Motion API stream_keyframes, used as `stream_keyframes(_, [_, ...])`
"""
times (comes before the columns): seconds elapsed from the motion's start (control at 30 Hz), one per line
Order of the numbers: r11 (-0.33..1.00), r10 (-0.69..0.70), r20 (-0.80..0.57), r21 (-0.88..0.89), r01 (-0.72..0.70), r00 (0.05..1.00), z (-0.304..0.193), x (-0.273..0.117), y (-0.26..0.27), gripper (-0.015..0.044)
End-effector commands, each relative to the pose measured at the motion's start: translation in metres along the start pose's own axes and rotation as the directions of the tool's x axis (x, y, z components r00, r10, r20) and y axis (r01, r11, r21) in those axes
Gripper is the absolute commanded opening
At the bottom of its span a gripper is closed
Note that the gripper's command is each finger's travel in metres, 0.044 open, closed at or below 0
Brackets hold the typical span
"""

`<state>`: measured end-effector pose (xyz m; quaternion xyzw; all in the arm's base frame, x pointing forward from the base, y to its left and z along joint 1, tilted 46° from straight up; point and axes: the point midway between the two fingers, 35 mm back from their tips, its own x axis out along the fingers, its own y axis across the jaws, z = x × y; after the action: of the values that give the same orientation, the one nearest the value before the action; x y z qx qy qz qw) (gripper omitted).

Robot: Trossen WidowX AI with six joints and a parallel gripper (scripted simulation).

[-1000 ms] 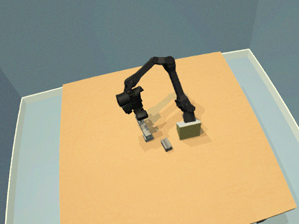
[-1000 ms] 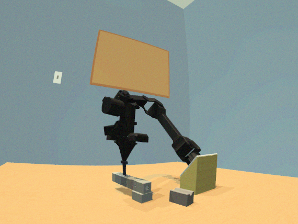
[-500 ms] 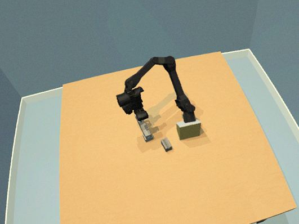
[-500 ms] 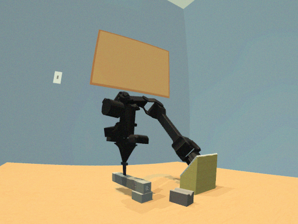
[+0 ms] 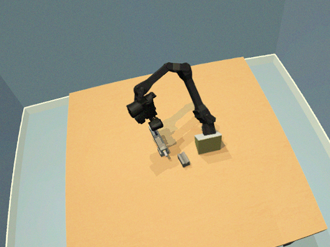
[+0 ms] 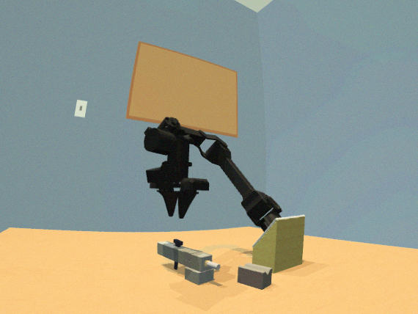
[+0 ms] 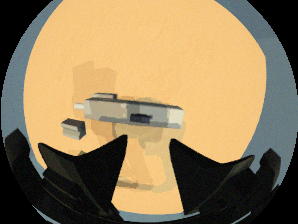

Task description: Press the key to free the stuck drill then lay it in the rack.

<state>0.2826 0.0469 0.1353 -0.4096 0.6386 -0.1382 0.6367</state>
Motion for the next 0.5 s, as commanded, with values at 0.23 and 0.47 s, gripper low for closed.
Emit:
stream_keyframes(0.23, [0.926,0.005,0.013,-0.377,0.000,1.000,0.014,0.004,0.044,0.0440])
stream_keyframes(0.47, [0.499,0.009,0.007,-0.866,0.002,1.000,0.015,0.044,0.114,0.0440])
